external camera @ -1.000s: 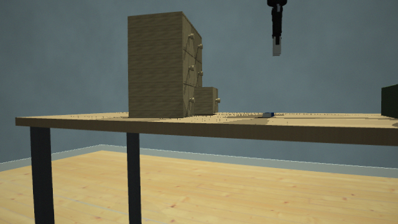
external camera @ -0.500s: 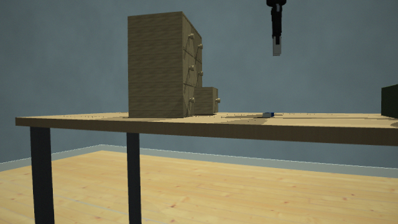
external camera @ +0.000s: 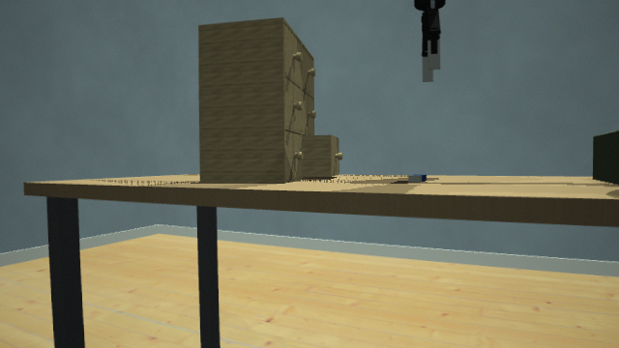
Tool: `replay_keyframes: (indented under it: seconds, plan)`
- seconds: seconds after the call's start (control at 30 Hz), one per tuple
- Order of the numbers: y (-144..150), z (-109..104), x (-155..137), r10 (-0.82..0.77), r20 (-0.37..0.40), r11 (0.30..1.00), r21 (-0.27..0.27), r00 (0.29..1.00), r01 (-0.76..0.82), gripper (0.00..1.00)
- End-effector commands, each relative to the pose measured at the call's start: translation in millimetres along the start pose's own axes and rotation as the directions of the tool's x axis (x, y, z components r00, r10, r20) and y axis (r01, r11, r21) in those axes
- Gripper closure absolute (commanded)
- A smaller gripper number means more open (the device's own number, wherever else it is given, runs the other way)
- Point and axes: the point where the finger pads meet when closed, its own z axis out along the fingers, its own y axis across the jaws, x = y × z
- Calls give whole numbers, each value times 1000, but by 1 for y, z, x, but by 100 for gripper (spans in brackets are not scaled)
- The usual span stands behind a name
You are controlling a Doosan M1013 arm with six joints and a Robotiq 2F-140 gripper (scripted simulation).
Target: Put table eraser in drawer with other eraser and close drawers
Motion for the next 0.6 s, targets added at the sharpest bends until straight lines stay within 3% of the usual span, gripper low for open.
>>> replay_keyframes:
  seconds: [0.0, 0.23, 0.5, 0.57]
  plan:
    - [0, 0, 0, 0, 0, 1000, 0, 1000, 0, 0]
    - [0, -5, 0, 0, 0, 1000, 0, 1000, 0, 0]
    - [0, -50, 0, 0, 0, 1000, 0, 1000, 0, 0]
    - [0, -50, 0, 0, 0, 1000, 0, 1000, 0, 0]
